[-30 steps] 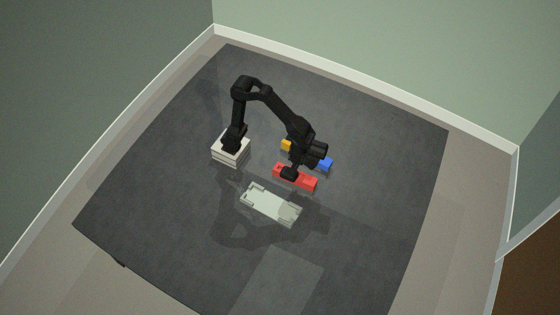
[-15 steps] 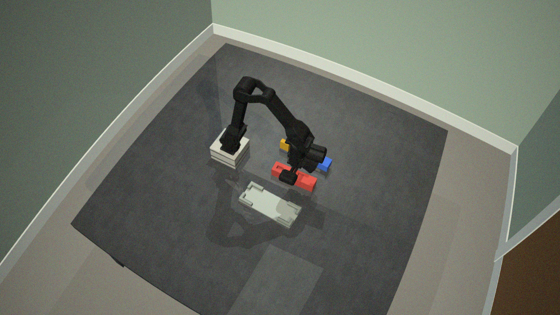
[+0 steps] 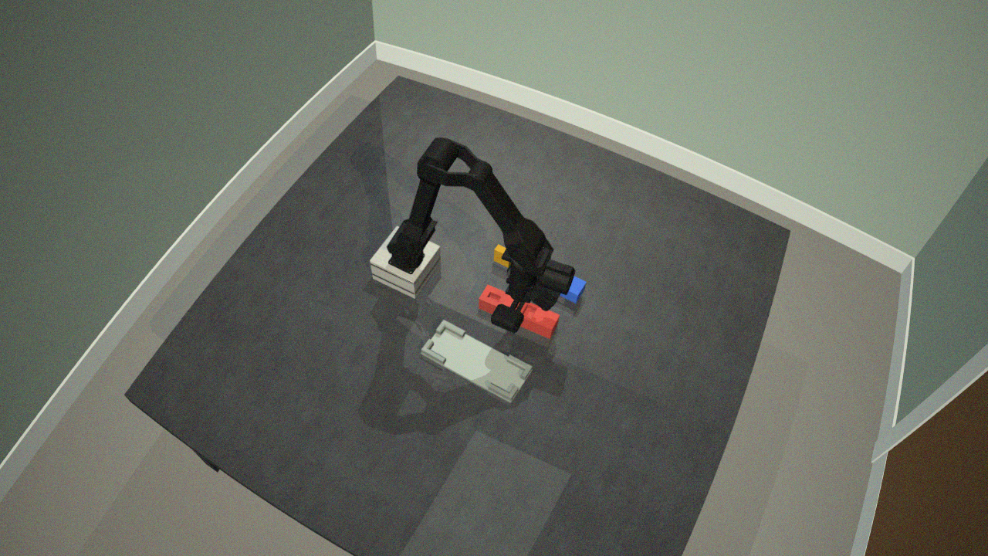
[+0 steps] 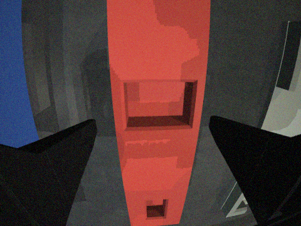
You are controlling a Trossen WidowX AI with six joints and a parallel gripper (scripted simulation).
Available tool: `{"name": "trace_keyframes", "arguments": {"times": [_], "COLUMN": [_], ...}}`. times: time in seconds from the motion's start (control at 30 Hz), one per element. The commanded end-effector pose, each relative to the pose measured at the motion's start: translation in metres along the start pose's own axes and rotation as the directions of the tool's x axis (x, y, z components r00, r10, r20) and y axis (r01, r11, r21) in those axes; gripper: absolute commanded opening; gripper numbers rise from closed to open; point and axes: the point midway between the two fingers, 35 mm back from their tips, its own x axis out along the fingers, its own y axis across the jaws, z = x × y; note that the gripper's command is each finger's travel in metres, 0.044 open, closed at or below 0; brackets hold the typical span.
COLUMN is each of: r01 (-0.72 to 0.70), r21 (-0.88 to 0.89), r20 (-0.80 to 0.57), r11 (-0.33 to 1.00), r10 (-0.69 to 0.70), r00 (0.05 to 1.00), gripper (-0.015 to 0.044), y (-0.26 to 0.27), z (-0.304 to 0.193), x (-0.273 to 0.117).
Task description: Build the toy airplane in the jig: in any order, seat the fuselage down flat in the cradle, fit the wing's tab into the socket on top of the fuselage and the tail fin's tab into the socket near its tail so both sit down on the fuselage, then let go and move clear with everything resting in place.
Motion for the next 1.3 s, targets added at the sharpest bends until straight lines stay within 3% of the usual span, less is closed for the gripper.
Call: {"name": "trace_keyframes", "arguments": {"times": [0.0, 0.23, 0.47, 0.63, 1.27], "r01": [-0.003, -0.003, -0.003, -0.003, -0.003], "r21": [0.002, 0.002, 0.002, 0.002, 0.002], "r20": [-0.003, -0.003, -0.003, -0.003, -0.002], "r11": [1.0, 1.0, 1.0, 1.0, 1.0], "r10": [0.003, 0.003, 0.003, 0.003, 0.003], "r00": [1.0, 1.0, 1.0, 1.0, 1.0], "gripper": [0.0361, 0.0177, 0.0131, 0.0, 0.0], "y": [0.0, 0.0, 0.0, 0.0, 0.001], "z": [-0.002, -0.002, -0.002, 0.0, 0.008], "x": [0.003, 0.003, 0.003, -0.003, -0.06]}}
